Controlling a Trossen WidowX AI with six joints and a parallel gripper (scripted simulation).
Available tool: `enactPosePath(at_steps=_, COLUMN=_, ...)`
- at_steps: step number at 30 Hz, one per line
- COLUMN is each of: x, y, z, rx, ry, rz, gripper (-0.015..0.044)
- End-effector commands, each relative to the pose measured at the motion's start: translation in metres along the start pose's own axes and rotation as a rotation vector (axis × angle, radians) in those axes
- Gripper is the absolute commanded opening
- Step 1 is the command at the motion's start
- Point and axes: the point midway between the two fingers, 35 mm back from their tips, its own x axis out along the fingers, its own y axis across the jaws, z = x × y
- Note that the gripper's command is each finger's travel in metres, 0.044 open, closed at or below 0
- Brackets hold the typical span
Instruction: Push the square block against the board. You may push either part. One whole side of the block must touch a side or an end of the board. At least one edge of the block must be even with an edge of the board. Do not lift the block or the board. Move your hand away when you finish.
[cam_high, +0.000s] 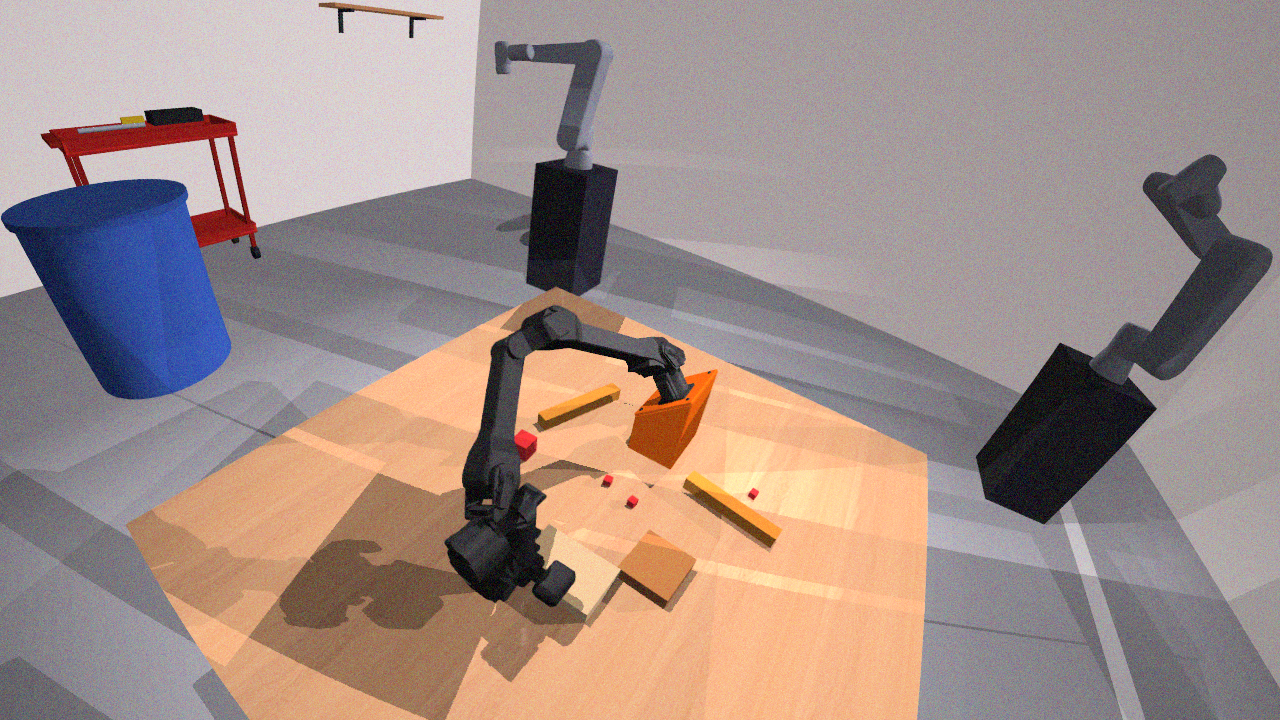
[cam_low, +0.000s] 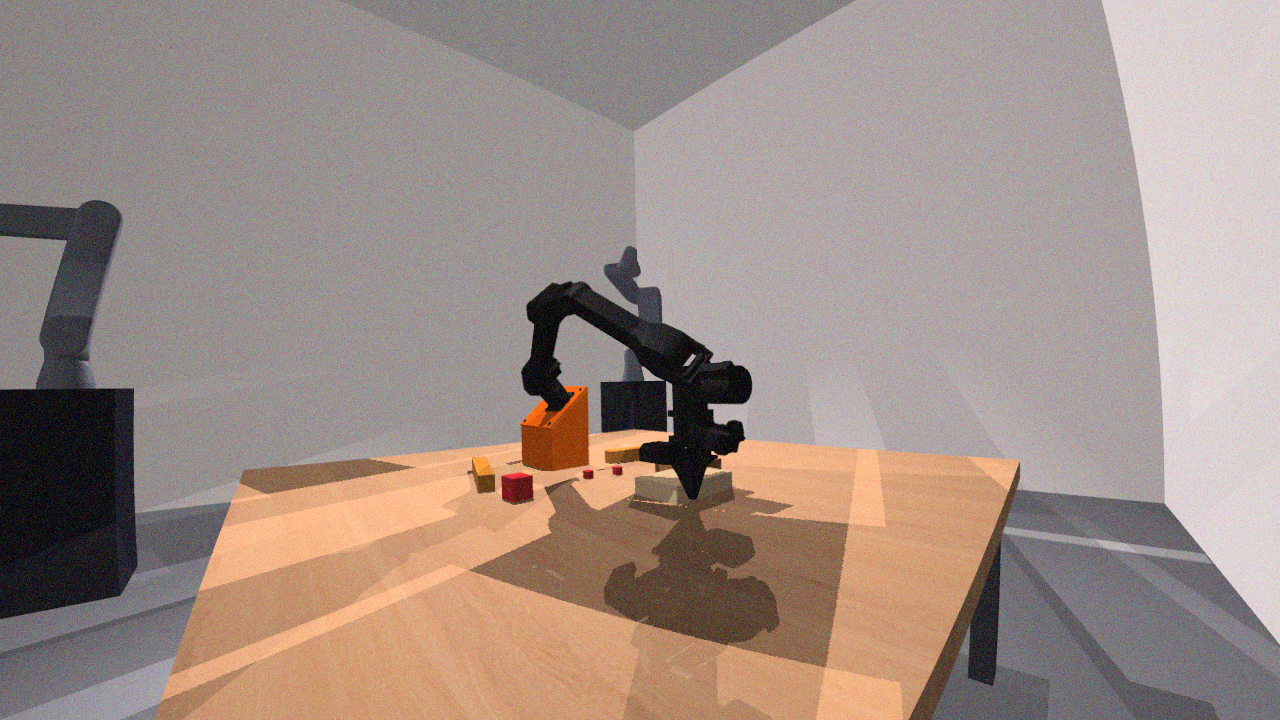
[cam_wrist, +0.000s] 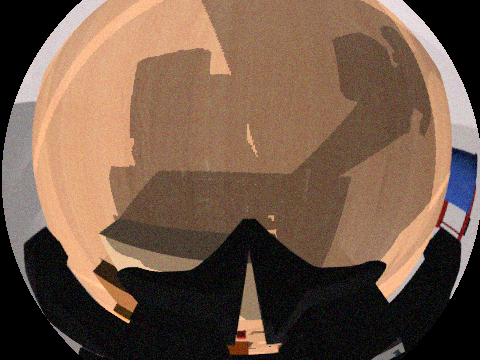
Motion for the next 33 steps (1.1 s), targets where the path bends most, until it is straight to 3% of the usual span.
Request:
enactPosePath(at_steps=1, x=0.002, y=0.001, z=-0.006, rx=-0.012, ry=0.009, rz=-0.001, gripper=0.0)
enactPosePath(at_steps=16, x=0.002, y=0.001, z=-0.014, rx=-0.012, ry=0.009, rz=-0.001, gripper=0.0)
enactPosePath(at_steps=33, x=0.002, y=0.0, z=0.013, rx=-0.011, ry=0.008, rz=-0.001, gripper=0.0)
